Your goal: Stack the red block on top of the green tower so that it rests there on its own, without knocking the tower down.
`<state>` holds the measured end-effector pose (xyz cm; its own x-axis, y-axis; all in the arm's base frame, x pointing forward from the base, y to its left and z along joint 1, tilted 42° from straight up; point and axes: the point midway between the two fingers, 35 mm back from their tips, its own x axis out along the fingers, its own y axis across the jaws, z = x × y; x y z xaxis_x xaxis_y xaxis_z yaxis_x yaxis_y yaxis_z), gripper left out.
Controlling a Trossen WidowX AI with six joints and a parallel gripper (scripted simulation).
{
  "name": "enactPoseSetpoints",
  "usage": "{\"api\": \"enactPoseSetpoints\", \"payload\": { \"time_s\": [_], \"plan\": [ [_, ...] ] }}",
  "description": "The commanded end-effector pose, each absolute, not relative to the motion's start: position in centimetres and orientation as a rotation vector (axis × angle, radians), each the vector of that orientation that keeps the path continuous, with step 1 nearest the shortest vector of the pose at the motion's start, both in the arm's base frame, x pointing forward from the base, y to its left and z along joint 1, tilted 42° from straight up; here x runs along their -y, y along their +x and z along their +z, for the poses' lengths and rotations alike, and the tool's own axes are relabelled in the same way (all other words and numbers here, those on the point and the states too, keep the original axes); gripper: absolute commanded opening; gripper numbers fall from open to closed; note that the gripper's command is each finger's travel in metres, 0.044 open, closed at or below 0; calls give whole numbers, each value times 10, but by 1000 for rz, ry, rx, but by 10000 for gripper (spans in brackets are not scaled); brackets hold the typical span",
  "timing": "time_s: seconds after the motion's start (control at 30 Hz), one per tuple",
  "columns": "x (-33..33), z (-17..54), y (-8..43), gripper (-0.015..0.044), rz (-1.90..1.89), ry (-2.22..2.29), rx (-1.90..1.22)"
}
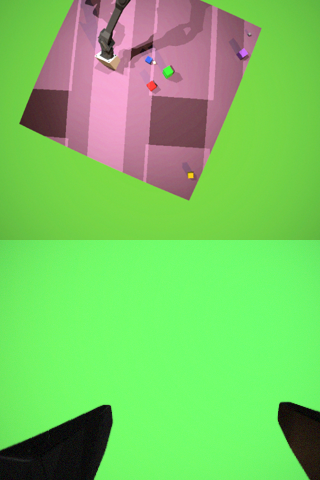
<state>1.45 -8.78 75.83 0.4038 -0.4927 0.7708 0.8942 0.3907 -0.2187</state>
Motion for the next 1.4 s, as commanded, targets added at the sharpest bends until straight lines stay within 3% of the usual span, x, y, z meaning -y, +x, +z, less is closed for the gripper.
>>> {"api": "enactPoseSetpoints", "payload": {
  "time_s": [0.0, 0.57, 0.87, 1.1, 1.37],
  "plan": [
    [88, 758, 14, 426, -971, -697, 677],
    [148, 749, -59, 440, -1004, -589, 786],
    [231, 718, -97, 440, -1082, -448, 789],
    [308, 676, -98, 440, -1124, -318, 714],
    [392, 611, -63, 440, -1123, -173, 553]
  ]
}}
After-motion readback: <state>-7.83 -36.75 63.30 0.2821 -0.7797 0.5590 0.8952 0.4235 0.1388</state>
